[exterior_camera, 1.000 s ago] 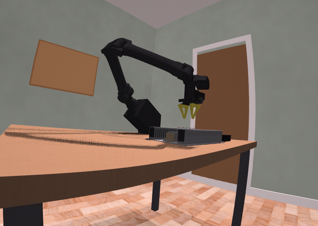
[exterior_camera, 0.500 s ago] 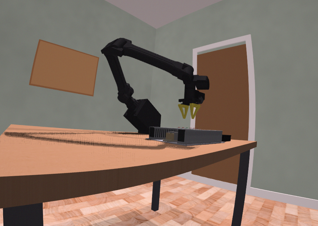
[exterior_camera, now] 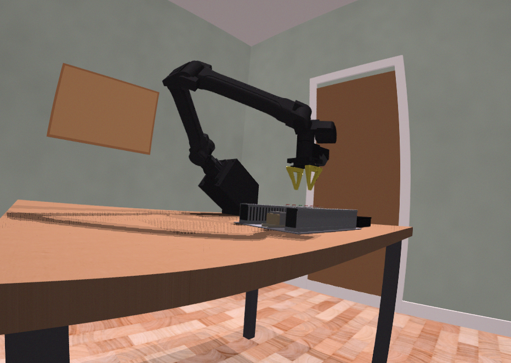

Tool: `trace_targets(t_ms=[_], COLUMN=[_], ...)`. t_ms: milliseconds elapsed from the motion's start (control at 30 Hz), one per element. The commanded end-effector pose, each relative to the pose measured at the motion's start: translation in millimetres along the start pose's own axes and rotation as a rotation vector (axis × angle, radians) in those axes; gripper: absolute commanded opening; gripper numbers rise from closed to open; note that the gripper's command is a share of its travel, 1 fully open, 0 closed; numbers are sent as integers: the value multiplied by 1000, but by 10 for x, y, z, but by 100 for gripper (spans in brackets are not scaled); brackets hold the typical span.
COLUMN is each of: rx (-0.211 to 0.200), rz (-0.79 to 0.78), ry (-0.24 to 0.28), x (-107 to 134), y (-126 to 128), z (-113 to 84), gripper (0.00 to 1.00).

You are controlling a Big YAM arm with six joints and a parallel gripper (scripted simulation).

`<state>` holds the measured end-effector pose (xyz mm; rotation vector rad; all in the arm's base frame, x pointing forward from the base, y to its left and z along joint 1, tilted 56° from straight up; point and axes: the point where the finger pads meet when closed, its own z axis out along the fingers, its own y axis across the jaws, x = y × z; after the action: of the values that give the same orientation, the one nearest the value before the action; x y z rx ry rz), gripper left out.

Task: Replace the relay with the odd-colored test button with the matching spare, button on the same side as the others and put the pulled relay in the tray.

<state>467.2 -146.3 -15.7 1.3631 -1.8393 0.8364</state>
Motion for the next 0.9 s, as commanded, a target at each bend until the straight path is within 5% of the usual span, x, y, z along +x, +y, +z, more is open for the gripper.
trace_targets(t_ms=[0,867], rx=[39,33], rz=[0,-16], ry=[-12,-9], x=[-135,-151], y=[-126,-60], z=[-206,-174], gripper=[59,59])
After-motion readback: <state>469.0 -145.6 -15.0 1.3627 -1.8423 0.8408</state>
